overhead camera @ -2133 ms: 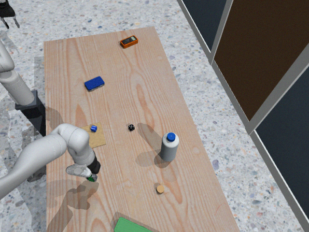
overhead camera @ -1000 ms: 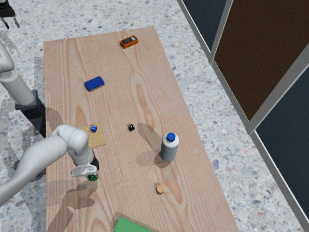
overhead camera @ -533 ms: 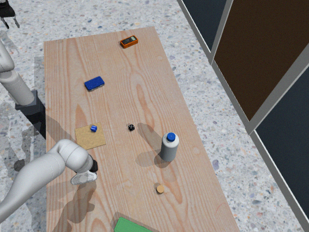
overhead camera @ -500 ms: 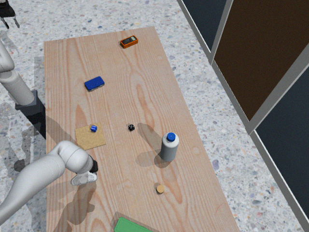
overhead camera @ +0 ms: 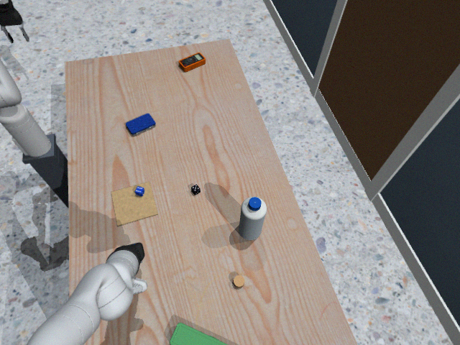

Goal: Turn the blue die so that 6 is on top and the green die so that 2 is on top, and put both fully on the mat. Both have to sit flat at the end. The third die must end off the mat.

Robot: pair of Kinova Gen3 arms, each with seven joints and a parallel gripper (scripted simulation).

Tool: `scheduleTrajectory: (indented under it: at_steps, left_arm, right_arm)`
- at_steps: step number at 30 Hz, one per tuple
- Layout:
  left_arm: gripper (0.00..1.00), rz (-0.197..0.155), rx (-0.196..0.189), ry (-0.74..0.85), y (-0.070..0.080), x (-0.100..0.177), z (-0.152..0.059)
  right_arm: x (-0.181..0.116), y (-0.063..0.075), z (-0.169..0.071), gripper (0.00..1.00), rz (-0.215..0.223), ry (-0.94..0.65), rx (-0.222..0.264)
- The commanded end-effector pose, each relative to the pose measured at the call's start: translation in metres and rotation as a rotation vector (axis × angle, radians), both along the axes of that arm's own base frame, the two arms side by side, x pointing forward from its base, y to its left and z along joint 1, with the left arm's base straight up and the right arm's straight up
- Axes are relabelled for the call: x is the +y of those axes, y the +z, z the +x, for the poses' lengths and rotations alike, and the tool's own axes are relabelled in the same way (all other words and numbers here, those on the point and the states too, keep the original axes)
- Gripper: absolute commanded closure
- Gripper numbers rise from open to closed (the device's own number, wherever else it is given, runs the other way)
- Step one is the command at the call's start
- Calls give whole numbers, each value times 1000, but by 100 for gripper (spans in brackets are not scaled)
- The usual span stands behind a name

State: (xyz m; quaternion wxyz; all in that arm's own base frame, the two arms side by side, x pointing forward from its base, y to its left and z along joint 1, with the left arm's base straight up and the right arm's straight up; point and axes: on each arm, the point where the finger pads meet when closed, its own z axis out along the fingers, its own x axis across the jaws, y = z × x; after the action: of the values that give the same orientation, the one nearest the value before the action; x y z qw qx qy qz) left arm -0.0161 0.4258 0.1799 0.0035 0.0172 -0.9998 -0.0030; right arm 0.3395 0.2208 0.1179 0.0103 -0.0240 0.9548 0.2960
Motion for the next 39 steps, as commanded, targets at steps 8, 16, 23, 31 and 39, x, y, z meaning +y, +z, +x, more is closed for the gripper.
scheduleTrajectory:
  at_steps: [8, 16, 23, 31, 39]
  left_arm:
    - [0, -6, -7, -2, 0, -1, 2]
    - [0, -6, -7, -2, 0, -1, 2]
    - [0, -6, -7, -2, 0, -1, 2]
    - [0, -6, -7, -2, 0, -1, 2]
    - [0, -6, -7, -2, 0, -1, 2]
  right_arm:
    - [-24, -14, 6, 51, 304, -42, 41]
    - [-25, -14, 7, 51, 431, -40, 43]
    - [-26, -14, 7, 51, 475, -40, 41]
    - [-26, -14, 7, 51, 481, -40, 40]
    - [-26, -21, 7, 51, 481, -40, 40]
